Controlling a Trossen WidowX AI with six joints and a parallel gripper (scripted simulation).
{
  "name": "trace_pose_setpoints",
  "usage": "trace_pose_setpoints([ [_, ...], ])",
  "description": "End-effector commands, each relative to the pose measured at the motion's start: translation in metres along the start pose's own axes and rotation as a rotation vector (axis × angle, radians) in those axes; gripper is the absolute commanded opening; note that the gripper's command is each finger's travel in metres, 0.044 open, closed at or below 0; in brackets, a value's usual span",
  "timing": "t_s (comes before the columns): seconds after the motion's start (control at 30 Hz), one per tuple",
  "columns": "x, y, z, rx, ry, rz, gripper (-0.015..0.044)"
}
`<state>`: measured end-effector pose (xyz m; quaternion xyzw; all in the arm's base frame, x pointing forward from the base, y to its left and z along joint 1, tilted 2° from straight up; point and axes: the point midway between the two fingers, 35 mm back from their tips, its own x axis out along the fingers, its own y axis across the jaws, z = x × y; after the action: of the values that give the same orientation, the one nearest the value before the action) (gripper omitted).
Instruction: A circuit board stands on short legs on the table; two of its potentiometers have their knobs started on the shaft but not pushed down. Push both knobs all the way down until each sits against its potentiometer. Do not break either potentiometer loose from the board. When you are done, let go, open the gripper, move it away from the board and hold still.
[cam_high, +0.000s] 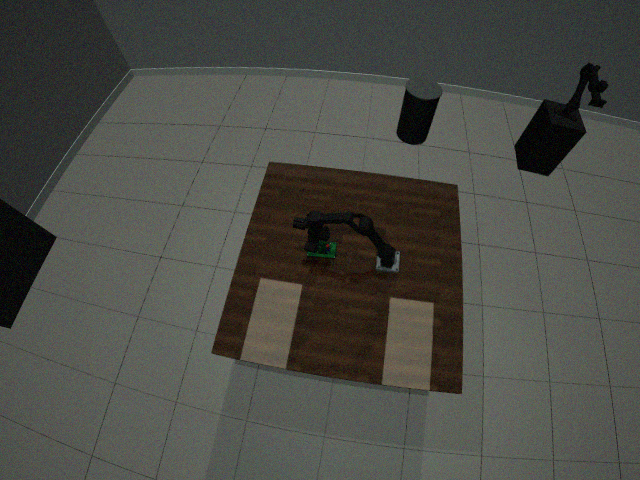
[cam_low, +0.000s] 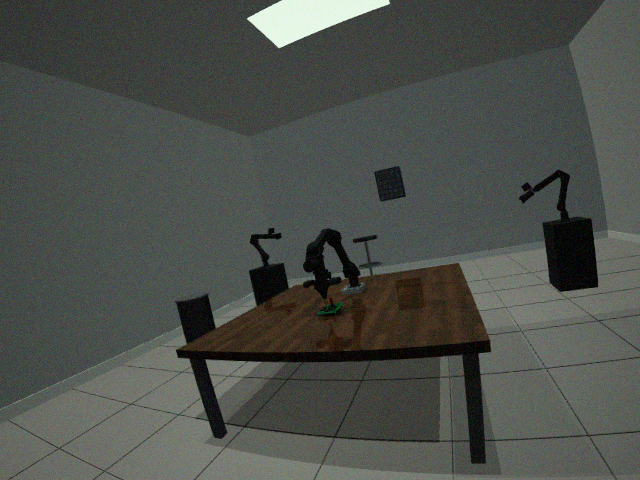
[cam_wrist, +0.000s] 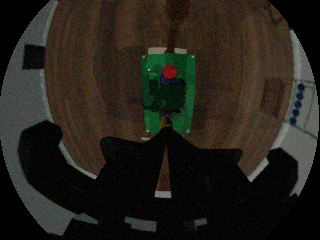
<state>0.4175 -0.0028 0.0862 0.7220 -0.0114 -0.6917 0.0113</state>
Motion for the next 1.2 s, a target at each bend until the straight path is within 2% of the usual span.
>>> trace_pose_setpoints([
  [0.0, 0.009, 0.001, -0.001, -0.004, -0.005, 0.003, 0.0],
  [1.17, 0.022, 0.001, -0.001, -0.003, -0.005, 0.004, 0.0],
])
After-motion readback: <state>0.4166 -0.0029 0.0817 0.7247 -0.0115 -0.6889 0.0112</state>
